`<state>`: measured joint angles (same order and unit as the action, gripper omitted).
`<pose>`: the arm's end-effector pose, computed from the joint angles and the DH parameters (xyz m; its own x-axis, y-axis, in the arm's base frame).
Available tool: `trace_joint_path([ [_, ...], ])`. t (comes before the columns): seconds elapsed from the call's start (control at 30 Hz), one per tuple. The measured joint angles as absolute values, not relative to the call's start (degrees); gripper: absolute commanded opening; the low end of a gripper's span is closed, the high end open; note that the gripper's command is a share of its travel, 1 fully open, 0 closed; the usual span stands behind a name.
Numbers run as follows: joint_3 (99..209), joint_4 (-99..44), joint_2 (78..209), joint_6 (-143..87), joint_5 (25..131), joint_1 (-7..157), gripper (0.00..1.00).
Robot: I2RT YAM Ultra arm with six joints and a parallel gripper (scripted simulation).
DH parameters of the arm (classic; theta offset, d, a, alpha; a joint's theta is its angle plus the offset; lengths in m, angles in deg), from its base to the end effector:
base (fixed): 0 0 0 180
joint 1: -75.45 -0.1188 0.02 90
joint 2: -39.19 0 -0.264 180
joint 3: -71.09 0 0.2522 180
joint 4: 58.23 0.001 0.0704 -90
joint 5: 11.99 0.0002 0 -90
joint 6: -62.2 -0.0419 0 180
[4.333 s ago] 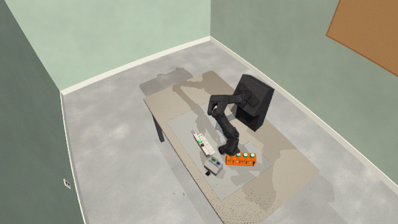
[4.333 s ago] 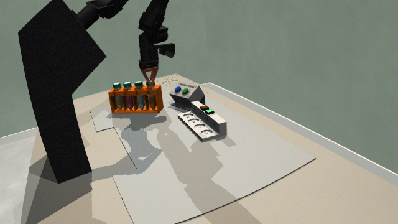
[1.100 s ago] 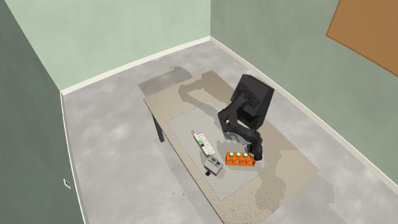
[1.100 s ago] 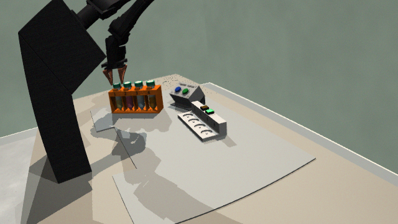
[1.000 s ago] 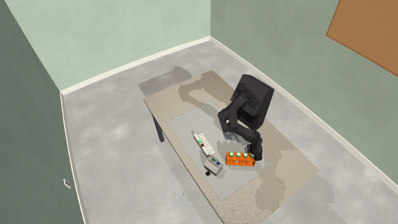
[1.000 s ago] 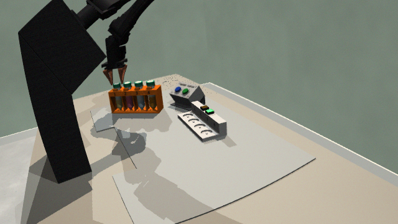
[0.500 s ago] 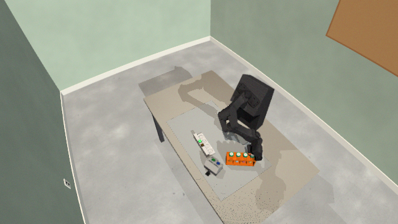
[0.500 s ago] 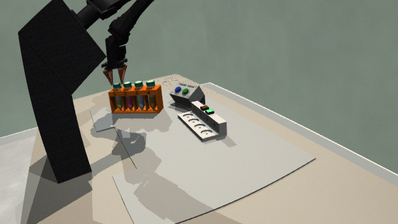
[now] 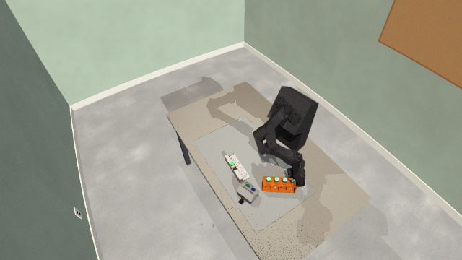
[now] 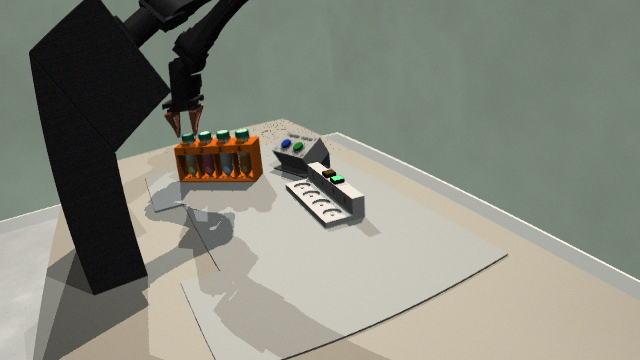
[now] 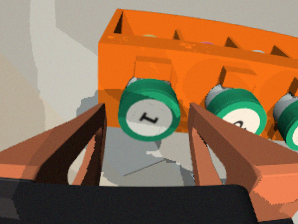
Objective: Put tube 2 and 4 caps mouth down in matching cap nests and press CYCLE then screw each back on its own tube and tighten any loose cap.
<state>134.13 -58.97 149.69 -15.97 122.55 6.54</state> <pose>0.1530 0.3178 0.1071 -0.1555 -0.8094 -0.5663 -0.5352 0.5509 -0.6403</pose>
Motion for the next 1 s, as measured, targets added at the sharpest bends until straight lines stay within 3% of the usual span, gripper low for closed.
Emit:
trace_joint_path([
  [0.63, 134.5, -60.3, 150.7, -15.1, 122.0, 7.3, 0.49],
  [0.67, 134.5, -60.3, 150.7, -15.0, 122.0, 7.3, 0.00],
  [1.0, 134.5, -60.4, 150.7, -15.0, 122.1, 7.4, 0.00],
])
